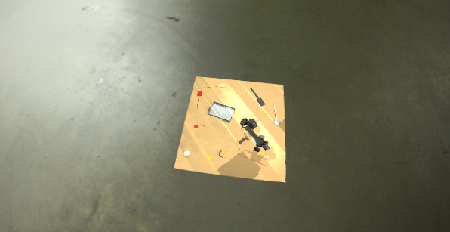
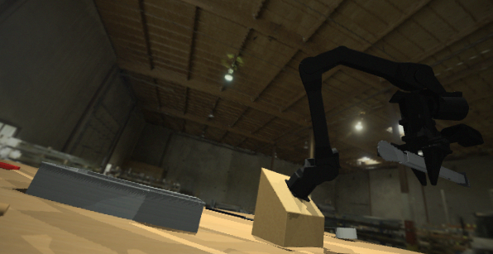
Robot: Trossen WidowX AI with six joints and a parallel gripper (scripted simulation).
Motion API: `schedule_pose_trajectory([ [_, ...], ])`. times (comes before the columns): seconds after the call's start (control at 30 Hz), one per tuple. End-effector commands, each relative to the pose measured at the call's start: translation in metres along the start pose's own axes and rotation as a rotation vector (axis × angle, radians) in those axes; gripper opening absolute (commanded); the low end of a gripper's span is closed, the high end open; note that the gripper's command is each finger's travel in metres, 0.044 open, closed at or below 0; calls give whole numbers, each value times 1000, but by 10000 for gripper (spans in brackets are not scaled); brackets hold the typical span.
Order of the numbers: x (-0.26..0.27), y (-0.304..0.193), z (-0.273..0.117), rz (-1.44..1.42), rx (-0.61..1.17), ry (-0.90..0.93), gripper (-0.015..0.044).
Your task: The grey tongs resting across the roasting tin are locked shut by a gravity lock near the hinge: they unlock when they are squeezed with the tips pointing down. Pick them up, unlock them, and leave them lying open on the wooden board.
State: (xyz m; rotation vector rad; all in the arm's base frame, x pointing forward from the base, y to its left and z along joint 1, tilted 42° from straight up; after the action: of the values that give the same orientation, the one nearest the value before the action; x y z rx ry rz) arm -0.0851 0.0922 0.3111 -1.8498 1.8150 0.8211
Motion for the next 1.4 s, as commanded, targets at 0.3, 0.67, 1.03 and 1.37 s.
schedule_pose_trajectory([
  [0.3,5,-10,10,-80,-4,125,-150],
  [0.67,13,-23,22,-145,-54,288,-150],
  [1.03,20,-34,31,-177,-162,415,-150],
  [1.37,26,-43,36,-177,-295,477,-150],
])
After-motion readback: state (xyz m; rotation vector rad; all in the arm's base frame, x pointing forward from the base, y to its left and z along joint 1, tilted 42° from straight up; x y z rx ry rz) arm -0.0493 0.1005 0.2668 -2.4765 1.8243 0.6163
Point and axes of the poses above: the point midway between the two fingers, 35 mm back from their tips, its own z axis out along the fingers, its own x axis across the jaws, y = z × x, the point moved 9 cm from there along -z, back along the fingers, and after that the axes turned 12 degrees about -z, right-handed, at the moved point
